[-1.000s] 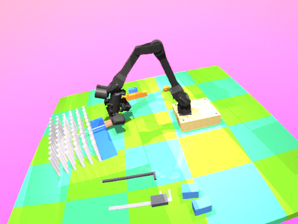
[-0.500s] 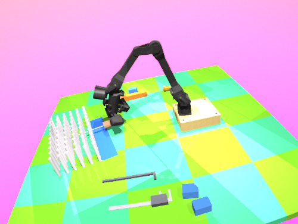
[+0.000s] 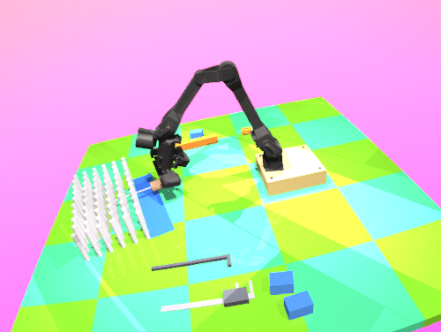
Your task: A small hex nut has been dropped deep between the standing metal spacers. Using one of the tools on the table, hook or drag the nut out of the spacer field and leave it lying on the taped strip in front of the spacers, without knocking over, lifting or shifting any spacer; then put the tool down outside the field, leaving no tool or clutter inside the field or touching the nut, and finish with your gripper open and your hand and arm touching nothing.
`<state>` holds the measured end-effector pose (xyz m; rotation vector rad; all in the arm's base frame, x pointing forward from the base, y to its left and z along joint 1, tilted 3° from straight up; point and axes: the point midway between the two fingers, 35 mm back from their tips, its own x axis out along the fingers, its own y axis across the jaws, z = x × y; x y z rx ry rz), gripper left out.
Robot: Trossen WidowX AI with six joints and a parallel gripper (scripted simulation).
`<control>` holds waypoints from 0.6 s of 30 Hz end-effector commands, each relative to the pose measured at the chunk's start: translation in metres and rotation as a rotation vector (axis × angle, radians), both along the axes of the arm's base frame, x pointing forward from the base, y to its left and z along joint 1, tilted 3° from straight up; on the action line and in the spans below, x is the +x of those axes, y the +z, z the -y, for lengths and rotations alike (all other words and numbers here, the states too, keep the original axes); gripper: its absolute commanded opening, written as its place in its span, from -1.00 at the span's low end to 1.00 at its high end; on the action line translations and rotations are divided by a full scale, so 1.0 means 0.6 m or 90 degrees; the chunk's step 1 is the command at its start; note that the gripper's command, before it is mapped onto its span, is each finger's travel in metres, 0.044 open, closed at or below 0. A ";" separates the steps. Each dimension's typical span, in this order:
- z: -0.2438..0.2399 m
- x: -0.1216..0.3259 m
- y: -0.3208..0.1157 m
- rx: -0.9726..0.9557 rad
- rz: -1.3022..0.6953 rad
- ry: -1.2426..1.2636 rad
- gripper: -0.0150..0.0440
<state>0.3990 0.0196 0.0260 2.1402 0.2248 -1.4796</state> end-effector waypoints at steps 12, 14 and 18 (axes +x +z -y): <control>-0.007 0.013 0.002 0.000 0.006 -0.002 -0.49; -0.007 0.013 0.000 0.000 0.006 -0.002 -0.49; -0.006 0.013 -0.007 0.000 0.006 -0.002 -0.49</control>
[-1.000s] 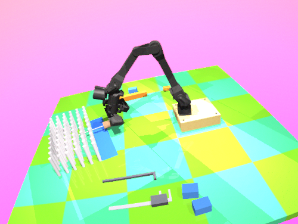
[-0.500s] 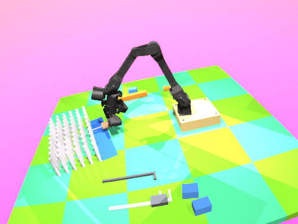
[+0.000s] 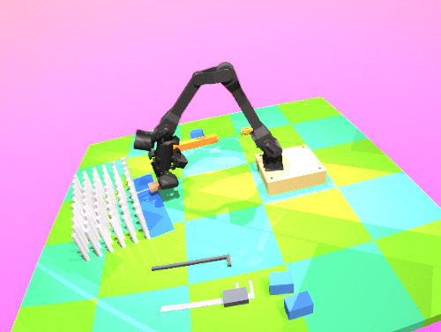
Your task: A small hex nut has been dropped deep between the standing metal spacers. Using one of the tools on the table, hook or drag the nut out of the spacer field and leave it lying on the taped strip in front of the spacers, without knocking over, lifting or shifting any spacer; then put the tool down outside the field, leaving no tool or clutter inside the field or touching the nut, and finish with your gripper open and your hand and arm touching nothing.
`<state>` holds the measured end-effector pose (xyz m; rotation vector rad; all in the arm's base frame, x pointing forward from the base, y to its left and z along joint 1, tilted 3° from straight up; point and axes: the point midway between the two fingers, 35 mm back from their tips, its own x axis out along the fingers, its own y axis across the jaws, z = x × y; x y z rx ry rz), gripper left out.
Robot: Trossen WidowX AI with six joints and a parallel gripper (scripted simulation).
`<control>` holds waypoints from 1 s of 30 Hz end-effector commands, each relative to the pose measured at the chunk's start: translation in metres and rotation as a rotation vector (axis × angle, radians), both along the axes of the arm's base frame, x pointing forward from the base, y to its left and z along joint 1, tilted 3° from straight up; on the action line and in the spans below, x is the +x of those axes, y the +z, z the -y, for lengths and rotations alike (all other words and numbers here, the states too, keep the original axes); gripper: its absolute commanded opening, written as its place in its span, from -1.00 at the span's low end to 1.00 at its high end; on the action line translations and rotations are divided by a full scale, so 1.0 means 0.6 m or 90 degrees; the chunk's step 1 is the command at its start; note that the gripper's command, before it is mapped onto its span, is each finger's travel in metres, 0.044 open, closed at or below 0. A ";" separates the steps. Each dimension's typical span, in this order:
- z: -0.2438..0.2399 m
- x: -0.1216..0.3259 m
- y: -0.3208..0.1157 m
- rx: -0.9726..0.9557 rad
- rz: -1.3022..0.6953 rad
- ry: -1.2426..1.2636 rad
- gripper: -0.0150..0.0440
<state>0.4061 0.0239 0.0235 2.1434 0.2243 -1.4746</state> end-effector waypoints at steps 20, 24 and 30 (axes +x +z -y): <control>0.008 -0.003 -0.022 -0.001 0.003 -0.001 -0.49; 0.012 -0.006 -0.022 -0.001 0.002 -0.001 -0.49; 0.018 -0.010 -0.023 -0.001 0.002 -0.001 -0.49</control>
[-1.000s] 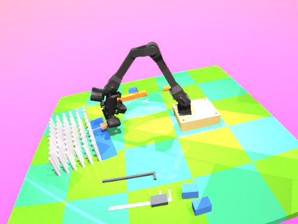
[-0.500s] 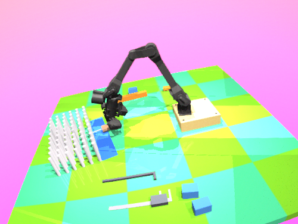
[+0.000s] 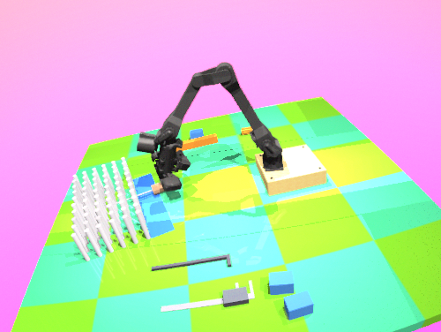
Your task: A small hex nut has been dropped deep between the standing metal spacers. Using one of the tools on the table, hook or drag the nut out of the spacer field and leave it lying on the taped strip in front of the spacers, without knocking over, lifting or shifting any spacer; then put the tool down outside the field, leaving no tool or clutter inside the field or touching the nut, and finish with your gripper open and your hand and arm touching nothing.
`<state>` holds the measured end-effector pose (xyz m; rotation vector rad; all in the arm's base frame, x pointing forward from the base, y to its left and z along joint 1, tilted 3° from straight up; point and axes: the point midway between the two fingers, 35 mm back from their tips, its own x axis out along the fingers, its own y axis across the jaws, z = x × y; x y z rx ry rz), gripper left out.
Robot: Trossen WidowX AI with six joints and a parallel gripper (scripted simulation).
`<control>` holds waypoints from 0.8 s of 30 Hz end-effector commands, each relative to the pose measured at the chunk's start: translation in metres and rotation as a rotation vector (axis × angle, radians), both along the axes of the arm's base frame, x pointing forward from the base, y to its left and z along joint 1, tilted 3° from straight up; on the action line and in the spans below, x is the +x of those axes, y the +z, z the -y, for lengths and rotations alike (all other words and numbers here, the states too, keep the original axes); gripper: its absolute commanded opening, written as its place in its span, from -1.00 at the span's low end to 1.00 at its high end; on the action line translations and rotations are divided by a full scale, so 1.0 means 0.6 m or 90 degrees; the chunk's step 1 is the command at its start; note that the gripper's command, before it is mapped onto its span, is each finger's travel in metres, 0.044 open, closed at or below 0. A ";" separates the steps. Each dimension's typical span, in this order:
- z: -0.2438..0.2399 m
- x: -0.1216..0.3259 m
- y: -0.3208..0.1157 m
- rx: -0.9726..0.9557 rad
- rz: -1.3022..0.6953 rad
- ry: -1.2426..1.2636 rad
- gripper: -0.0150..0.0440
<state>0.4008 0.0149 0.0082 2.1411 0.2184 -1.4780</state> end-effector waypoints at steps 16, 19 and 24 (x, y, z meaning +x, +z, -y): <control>0.015 -0.014 0.001 0.000 0.002 0.002 -0.49; 0.016 -0.017 0.001 0.000 0.002 0.002 -0.49; 0.019 -0.021 0.001 0.000 0.001 0.002 -0.49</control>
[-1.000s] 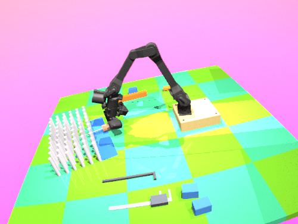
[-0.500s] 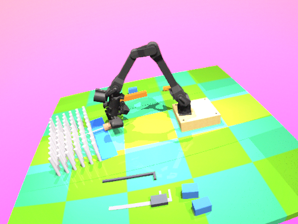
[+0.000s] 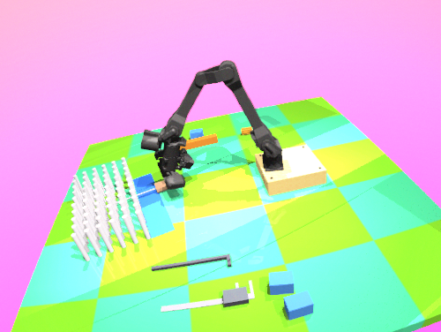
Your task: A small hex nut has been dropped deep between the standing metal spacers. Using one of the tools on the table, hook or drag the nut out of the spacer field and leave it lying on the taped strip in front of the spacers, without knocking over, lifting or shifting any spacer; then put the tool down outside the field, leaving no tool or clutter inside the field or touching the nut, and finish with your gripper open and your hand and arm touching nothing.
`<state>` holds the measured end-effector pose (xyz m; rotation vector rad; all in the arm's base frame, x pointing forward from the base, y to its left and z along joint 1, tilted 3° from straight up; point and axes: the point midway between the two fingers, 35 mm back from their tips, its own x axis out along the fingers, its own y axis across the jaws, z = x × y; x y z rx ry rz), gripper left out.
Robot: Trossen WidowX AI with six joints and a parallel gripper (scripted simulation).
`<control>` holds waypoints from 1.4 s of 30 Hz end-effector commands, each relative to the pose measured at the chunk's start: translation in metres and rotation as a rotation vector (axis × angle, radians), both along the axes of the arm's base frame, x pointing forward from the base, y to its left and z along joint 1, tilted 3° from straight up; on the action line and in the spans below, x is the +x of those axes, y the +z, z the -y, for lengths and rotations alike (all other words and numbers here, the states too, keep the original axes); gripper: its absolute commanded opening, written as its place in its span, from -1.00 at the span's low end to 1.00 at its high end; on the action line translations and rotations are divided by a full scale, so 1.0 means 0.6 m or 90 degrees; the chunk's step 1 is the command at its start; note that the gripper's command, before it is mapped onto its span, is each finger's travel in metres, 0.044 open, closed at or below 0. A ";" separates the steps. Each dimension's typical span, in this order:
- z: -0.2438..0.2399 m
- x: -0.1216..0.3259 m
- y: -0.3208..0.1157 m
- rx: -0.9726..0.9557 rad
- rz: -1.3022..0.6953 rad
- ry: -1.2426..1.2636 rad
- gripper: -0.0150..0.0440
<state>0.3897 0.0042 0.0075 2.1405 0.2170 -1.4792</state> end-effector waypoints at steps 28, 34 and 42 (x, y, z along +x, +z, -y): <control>0.015 -0.027 0.000 0.000 0.000 0.003 -0.49; 0.018 -0.032 0.000 0.000 0.000 0.003 -0.49; 0.021 -0.040 0.000 -0.001 -0.001 0.002 -0.49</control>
